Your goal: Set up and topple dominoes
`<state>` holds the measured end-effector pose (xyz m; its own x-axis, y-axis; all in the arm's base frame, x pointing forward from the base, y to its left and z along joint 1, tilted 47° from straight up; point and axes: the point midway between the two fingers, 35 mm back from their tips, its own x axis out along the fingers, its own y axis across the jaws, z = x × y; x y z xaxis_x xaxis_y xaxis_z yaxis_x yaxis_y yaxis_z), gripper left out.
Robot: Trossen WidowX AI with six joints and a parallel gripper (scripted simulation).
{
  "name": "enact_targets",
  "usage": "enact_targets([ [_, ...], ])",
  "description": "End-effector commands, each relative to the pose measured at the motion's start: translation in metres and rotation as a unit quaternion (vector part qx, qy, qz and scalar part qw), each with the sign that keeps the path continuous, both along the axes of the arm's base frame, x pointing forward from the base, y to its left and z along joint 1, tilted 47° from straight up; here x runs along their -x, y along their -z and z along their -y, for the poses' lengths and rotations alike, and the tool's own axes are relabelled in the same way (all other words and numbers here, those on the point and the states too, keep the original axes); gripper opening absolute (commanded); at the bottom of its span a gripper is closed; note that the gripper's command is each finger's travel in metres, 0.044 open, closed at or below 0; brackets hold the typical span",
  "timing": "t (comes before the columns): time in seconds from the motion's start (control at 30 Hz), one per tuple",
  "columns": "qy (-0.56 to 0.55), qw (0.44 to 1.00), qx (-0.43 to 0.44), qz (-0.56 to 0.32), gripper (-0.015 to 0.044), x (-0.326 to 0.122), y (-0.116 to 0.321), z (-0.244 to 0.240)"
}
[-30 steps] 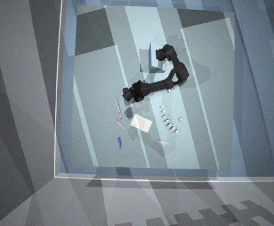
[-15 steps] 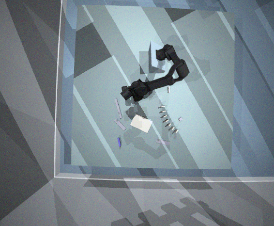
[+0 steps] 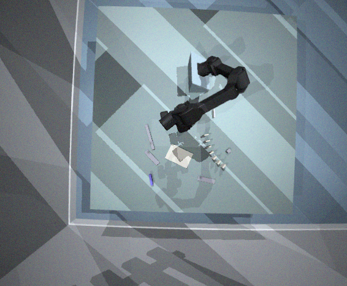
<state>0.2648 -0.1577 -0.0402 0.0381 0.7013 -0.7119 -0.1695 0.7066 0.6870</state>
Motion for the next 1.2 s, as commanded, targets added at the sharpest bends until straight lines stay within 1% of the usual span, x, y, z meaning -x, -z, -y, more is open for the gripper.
enact_targets([
  [0.0, -0.009, 1.0, 0.007, 0.014, 0.0107, -0.032, -0.042, -0.035],
  [0.2, -0.003, 1.0, -0.011, 0.007, 0.0107, -0.059, -0.107, -0.102],
  [0.27, -0.003, 1.0, -0.013, 0.006, 0.0107, -0.061, -0.114, -0.11],
  [0.43, -0.003, 1.0, -0.013, 0.006, 0.0107, -0.061, -0.114, -0.11],
  [0.53, -0.002, 1.0, -0.012, 0.006, 0.0107, -0.063, -0.108, -0.115],
  [0.87, -0.001, 1.0, -0.01, 0.007, 0.0107, -0.071, -0.066, -0.156],
  [1.17, -0.002, 1.0, -0.014, 0.007, 0.0107, -0.068, -0.033, -0.194],
])
